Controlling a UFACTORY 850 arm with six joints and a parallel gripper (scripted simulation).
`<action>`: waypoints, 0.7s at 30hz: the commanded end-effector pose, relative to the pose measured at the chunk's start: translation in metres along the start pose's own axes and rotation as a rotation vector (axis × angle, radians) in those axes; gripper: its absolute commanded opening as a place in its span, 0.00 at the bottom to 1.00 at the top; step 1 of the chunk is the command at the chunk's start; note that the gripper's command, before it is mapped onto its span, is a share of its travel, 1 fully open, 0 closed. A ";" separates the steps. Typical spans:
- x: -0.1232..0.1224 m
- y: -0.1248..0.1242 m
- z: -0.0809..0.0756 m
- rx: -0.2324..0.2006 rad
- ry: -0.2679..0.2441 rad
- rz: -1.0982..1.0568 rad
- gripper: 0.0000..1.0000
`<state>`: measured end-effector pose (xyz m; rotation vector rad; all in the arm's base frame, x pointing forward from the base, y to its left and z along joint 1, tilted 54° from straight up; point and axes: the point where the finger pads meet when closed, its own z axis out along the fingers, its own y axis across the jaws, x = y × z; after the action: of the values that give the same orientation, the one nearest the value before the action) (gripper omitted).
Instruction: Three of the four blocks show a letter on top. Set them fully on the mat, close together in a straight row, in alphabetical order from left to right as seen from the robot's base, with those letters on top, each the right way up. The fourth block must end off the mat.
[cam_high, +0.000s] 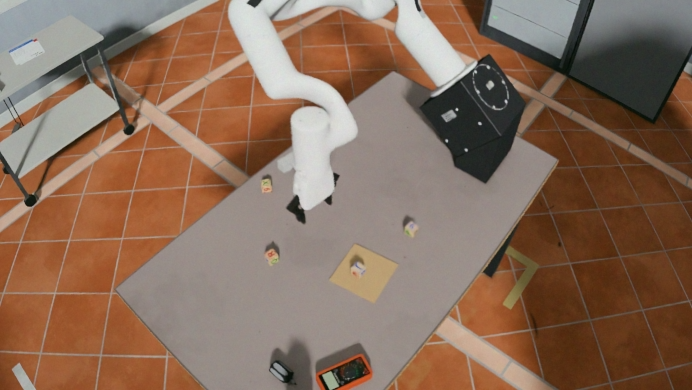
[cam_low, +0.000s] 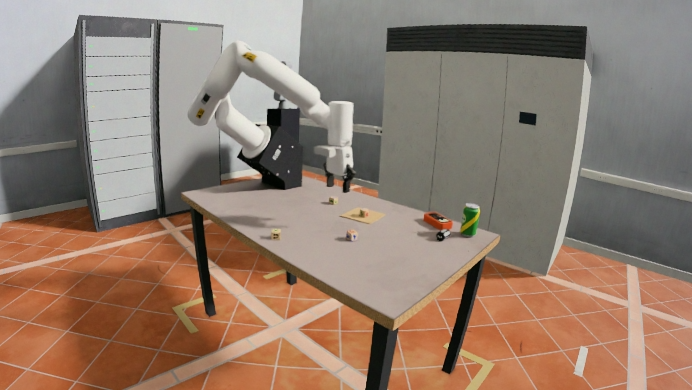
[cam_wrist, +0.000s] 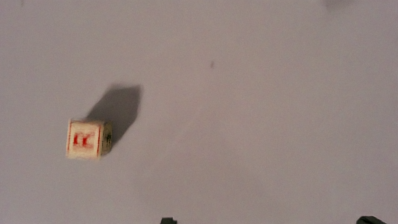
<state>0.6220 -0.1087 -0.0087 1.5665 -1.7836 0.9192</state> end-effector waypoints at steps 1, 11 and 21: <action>-0.038 -0.007 -0.001 -0.009 0.005 -0.028 1.00; -0.148 0.011 -0.005 -0.010 0.005 -0.118 1.00; -0.153 0.013 -0.005 -0.010 0.005 -0.122 1.00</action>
<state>0.6292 -0.0163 -0.1283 1.6454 -1.6679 0.8554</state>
